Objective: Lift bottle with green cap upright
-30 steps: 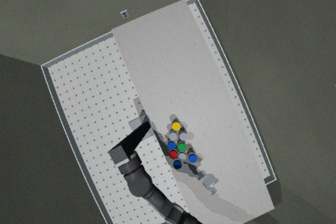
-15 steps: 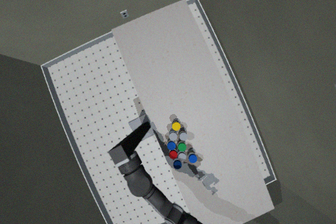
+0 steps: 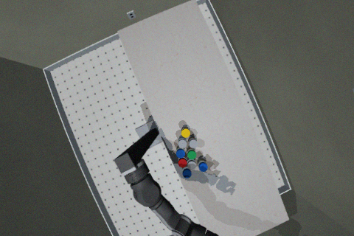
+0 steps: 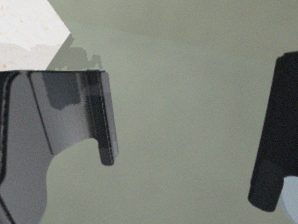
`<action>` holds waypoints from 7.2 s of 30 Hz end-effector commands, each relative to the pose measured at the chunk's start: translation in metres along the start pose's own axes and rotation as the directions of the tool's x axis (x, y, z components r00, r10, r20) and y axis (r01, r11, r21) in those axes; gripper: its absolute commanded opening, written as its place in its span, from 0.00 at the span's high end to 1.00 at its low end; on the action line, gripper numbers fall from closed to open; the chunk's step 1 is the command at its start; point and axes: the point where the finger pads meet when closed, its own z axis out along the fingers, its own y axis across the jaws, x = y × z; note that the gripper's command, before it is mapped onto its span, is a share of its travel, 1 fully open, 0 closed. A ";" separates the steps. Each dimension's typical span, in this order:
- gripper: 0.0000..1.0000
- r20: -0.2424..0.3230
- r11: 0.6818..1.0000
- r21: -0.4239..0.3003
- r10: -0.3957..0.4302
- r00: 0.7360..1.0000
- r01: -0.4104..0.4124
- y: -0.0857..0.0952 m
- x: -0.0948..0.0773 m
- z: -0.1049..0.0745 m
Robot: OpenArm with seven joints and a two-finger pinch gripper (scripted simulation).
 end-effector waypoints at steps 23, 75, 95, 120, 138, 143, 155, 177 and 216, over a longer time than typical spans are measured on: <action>0.55 -0.519 0.988 0.115 -0.028 0.854 0.102 -0.007 0.135 -0.065; 0.55 -0.937 0.716 -0.023 0.227 -0.264 0.698 -0.116 0.245 -0.403; 0.55 -0.859 0.667 -0.106 0.313 -0.406 0.738 -0.128 0.233 -0.455; 0.55 -0.858 0.666 -0.107 0.313 -0.407 0.738 -0.128 0.232 -0.455; 0.55 -0.861 0.662 -0.113 0.307 -0.406 0.741 -0.133 0.225 -0.433; 0.55 -0.861 0.662 -0.113 0.307 -0.406 0.741 -0.133 0.225 -0.433; 0.55 -0.861 0.662 -0.113 0.307 -0.406 0.740 -0.133 0.225 -0.433; 0.55 -0.855 0.725 -0.061 0.317 -0.410 0.686 -0.123 0.244 -0.447; 0.55 -0.819 0.788 0.409 0.540 -0.197 0.461 -0.093 0.269 -0.451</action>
